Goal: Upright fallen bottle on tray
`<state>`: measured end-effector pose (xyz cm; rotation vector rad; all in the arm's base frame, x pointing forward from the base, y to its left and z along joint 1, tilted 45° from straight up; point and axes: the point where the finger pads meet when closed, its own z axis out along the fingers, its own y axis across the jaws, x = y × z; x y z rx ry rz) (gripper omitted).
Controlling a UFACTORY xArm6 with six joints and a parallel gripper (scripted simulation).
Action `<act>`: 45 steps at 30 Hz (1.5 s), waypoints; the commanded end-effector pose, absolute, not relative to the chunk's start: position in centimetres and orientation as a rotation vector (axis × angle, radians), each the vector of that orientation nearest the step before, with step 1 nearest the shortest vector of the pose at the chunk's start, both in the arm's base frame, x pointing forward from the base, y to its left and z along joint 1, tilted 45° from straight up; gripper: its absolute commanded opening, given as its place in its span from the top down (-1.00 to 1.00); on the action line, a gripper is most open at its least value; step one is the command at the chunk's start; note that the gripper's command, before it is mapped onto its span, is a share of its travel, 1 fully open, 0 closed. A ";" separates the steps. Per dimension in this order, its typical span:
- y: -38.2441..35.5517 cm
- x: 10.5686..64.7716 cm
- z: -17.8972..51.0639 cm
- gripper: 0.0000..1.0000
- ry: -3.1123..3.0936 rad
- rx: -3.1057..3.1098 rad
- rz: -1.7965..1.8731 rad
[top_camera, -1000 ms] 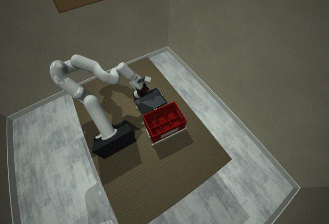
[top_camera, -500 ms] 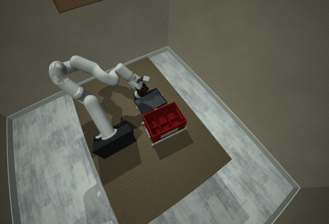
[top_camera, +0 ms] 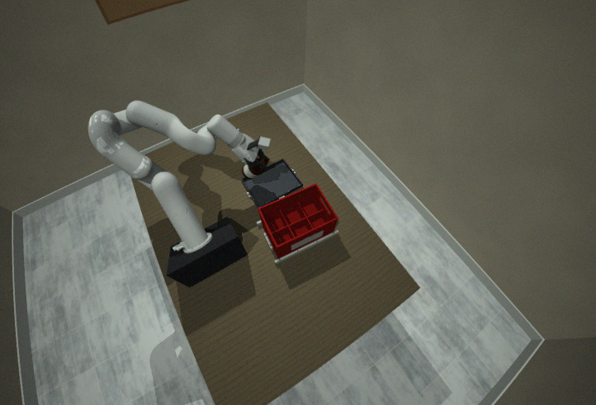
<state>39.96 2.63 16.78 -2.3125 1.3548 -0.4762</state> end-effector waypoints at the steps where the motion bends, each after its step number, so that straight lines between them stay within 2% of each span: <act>1: 2.6 40.0 16.9 1.00 1.355 -2.310 -0.480; 45: 2.6 40.0 17.0 1.00 1.434 -2.315 -0.690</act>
